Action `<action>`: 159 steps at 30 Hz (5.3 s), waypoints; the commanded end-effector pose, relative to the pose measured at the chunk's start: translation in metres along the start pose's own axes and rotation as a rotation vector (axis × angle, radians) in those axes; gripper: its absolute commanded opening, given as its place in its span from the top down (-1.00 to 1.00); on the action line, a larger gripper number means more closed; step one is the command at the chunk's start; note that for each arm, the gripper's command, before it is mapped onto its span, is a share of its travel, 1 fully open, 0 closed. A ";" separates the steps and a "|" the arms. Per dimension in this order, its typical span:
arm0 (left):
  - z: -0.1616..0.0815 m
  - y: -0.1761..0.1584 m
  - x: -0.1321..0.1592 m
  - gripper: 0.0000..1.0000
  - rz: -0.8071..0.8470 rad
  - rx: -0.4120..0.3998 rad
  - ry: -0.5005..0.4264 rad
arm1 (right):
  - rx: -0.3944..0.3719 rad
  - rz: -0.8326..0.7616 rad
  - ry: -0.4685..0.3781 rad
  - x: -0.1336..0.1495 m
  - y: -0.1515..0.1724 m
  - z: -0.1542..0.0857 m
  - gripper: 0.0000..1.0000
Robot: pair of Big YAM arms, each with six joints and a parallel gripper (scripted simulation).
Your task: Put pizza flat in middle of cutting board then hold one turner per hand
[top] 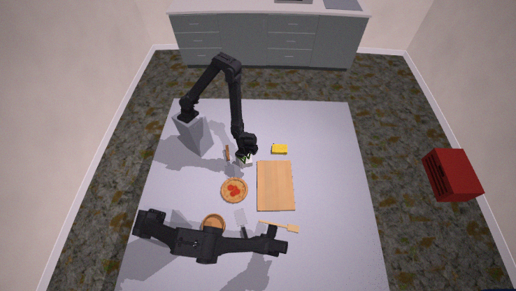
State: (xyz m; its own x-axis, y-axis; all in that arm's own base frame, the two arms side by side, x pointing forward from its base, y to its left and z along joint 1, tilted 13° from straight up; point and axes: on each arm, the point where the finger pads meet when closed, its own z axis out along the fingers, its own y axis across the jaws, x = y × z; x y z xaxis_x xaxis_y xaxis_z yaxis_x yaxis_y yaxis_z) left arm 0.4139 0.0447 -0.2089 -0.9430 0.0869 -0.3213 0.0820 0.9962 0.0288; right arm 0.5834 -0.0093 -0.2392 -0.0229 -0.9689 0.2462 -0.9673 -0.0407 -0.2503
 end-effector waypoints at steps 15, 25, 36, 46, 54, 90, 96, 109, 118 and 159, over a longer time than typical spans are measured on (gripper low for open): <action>-0.003 -0.012 0.076 0.04 0.460 -0.034 0.174 | -0.047 -0.274 -0.045 -0.047 0.051 -0.038 0.04; -0.012 -0.013 0.116 0.04 0.667 -0.033 0.273 | -0.103 -0.404 -0.064 -0.064 0.096 -0.047 0.04; -0.024 -0.006 0.142 0.04 0.883 -0.043 0.347 | -0.132 -0.506 -0.076 -0.066 0.129 -0.056 0.04; -0.031 -0.009 0.172 0.04 0.867 -0.024 0.418 | -0.230 -0.574 -0.092 -0.077 0.184 -0.051 0.04; -0.013 0.001 0.166 0.04 0.881 -0.039 0.393 | -0.196 -0.553 -0.090 -0.072 0.168 -0.039 0.04; 0.023 0.009 0.170 0.87 0.876 -0.052 0.374 | -0.202 -0.556 -0.085 -0.069 0.181 0.002 0.04; 0.022 0.009 0.172 0.87 0.872 -0.049 0.382 | -0.191 -0.553 -0.084 -0.071 0.174 0.003 0.04; 0.022 0.009 0.172 0.87 0.872 -0.049 0.382 | -0.191 -0.550 -0.085 -0.071 0.175 0.003 0.87; 0.022 0.009 0.172 0.87 0.872 -0.049 0.382 | -0.191 -0.548 -0.085 -0.071 0.175 0.003 0.87; -0.033 -0.002 0.150 0.87 0.854 -0.054 0.379 | -0.177 -0.557 -0.093 -0.077 0.158 -0.063 0.87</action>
State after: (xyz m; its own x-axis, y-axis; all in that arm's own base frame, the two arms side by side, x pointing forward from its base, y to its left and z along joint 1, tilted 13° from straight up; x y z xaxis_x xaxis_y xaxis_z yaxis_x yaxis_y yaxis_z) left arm 0.2604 0.0526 -0.2268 -0.5918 0.7894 0.1630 0.8055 0.5713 0.1576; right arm 0.4020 0.0659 -0.2482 0.5143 -0.8328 0.2049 -0.8571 -0.5073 0.0893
